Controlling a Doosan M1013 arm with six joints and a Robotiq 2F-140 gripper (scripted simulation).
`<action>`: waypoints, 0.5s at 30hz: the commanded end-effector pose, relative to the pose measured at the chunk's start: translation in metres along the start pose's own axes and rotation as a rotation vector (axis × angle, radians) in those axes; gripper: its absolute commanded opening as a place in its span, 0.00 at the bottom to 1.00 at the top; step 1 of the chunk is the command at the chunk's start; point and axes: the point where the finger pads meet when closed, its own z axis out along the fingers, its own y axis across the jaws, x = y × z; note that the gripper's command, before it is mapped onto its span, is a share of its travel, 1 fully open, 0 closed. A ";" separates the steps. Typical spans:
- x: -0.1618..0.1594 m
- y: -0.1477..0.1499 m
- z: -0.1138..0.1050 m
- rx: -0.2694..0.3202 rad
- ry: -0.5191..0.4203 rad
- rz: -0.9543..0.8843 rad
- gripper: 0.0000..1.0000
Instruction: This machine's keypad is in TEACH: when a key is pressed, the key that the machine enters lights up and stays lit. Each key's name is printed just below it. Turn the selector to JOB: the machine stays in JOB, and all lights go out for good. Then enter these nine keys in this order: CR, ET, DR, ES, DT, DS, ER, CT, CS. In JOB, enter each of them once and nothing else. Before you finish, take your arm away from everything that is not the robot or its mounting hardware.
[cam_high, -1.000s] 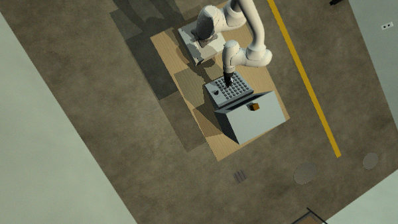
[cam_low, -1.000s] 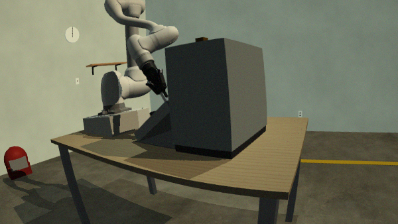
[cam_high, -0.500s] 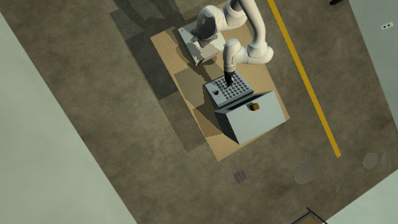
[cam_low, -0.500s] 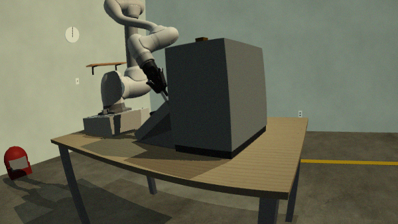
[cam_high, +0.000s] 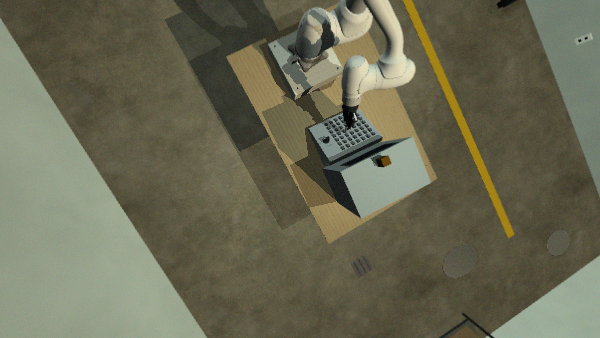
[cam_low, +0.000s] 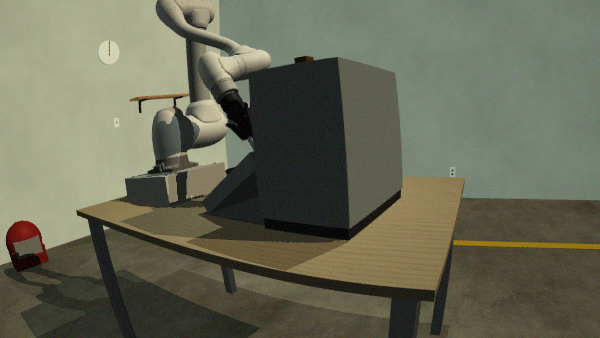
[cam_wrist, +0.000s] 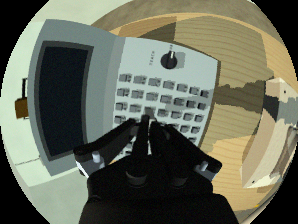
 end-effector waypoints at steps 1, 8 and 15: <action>-0.001 0.000 0.001 0.000 -0.001 -0.002 0.00; -0.001 0.000 0.008 0.000 -0.001 -0.002 0.00; -0.001 0.000 0.019 0.000 -0.001 -0.002 0.00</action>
